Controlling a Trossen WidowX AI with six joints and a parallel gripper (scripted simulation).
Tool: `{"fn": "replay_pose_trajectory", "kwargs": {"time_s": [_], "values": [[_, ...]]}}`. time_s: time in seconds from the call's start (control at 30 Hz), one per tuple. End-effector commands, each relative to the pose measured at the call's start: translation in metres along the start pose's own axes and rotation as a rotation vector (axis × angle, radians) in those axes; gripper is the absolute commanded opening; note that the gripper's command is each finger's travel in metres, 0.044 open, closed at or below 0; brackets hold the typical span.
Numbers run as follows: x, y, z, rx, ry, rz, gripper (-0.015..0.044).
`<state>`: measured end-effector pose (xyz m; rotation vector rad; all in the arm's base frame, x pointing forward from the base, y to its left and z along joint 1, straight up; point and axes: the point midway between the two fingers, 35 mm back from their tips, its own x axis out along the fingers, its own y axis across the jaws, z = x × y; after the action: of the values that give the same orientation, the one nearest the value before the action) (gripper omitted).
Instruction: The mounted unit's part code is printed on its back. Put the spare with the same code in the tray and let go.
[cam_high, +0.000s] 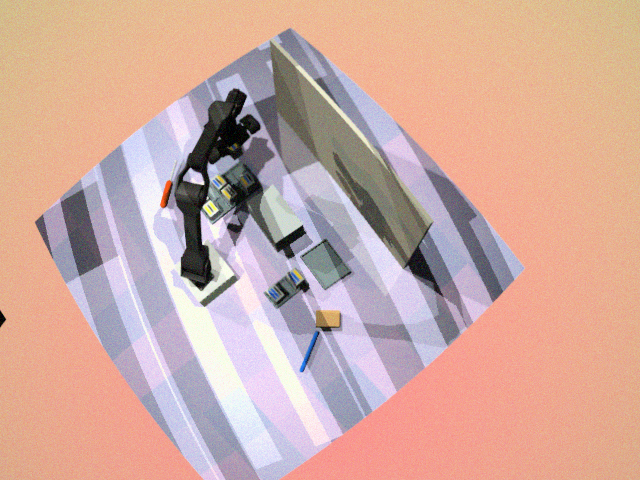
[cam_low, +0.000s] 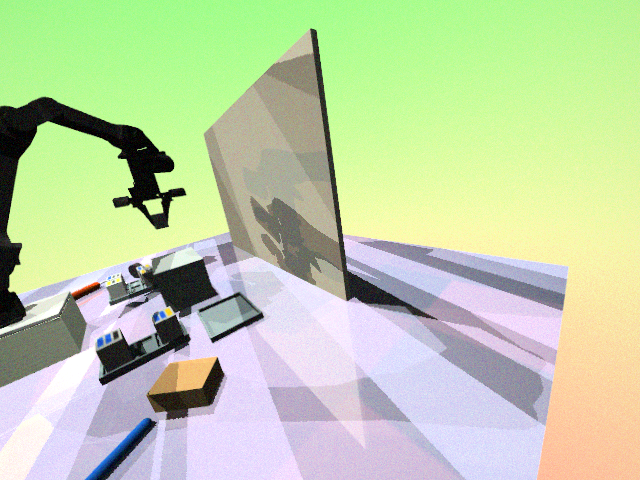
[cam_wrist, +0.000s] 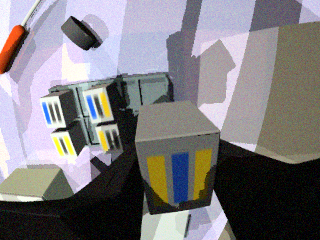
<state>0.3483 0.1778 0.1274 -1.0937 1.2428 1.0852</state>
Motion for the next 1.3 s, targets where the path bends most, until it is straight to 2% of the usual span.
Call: {"fn": "replay_pose_trajectory", "kwargs": {"time_s": [0.0, 0.6, 1.27], "values": [[-0.003, -0.011, -0.018, 0.006, -0.005, -0.004, 0.0], [-0.005, -0.056, -0.128, 0.065, -0.004, -0.015, 0.0], [-0.007, -0.066, -0.261, 0.054, 0.016, -0.019, 0.0]]}}
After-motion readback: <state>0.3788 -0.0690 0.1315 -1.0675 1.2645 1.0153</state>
